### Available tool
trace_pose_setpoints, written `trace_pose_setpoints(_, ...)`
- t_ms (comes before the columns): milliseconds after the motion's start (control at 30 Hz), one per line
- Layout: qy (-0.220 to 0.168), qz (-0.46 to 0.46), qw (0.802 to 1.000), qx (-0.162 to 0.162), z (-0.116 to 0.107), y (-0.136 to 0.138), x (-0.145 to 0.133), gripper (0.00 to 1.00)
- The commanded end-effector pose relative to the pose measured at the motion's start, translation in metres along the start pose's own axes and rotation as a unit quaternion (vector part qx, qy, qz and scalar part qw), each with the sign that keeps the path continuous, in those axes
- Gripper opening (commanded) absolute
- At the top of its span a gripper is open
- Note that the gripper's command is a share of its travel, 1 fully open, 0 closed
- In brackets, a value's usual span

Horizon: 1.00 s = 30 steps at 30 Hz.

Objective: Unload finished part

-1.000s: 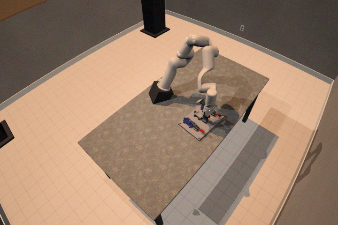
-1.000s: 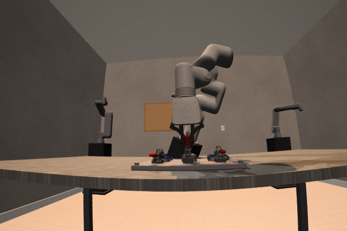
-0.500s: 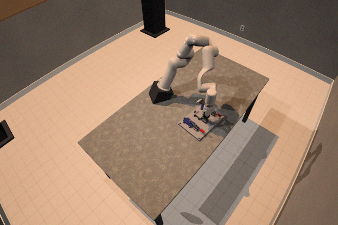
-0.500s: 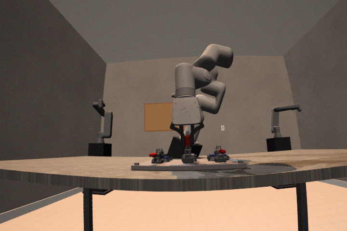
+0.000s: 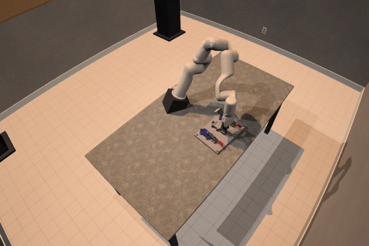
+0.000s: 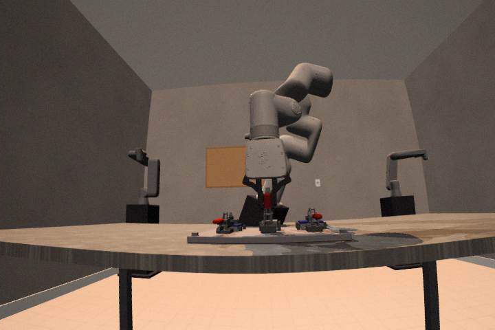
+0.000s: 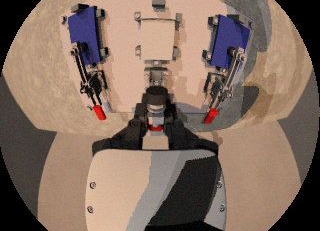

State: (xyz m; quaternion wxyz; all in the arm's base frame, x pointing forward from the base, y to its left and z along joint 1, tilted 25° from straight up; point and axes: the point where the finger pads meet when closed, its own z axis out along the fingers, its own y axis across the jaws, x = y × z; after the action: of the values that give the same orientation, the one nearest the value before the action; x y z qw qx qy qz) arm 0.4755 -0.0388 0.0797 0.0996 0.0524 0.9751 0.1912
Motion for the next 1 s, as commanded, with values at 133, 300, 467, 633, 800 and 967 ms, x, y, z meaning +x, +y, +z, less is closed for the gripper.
trace_pose_setpoints(133,-0.001,0.0,1.0,0.0,-0.001,0.0,-0.0009,0.0)
trace_pose_setpoints(300,-0.001,0.0,1.0,0.0,-0.0009,0.0,-0.0007,0.0)
trace_pose_setpoints(467,-0.001,0.0,1.0,0.0,-0.0009,0.0,0.0005,0.0)
trace_pose_setpoints(633,-0.001,0.0,1.0,0.0,-0.0009,0.0,0.0015,0.0)
trace_pose_setpoints(800,-0.001,0.0,1.0,0.0,-0.0008,0.0,0.0028,0.0)
trace_pose_setpoints(967,-0.001,0.0,1.0,0.0,-0.0008,0.0,0.0033,0.0)
